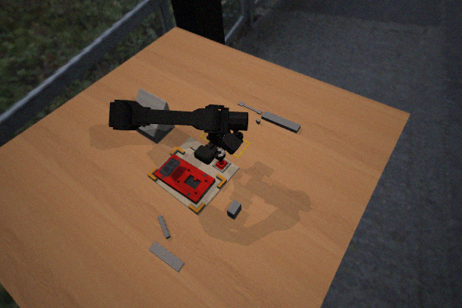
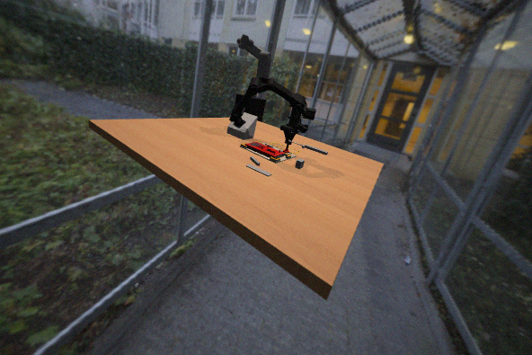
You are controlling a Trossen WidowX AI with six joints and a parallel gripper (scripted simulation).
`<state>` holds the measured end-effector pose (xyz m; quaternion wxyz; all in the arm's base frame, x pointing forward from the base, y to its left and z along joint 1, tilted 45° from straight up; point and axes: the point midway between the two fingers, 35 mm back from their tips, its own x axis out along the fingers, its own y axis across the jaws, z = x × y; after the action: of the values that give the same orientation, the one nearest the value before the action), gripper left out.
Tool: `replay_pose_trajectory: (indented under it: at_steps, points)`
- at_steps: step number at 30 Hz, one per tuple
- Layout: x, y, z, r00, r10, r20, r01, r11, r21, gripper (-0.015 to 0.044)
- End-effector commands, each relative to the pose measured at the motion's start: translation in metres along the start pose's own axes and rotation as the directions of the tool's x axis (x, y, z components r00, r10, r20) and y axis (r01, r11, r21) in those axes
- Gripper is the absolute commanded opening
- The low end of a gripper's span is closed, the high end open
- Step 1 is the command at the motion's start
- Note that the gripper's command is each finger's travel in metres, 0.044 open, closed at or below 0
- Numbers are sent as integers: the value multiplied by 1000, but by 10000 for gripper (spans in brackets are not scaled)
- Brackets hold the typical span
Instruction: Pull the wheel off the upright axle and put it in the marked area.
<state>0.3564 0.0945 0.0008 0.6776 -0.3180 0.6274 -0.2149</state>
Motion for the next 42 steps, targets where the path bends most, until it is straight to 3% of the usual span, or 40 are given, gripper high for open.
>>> replay_pose_trajectory:
  at_steps: [1,11,42]
  points:
    - [-5,0,2,1000,5,3,-5,1000,9,0]
    - [-37,0,-2,1000,6,2,-6,1000,9,0]
    - [-38,105,-63,1000,12,1,-12,1000,8,0]
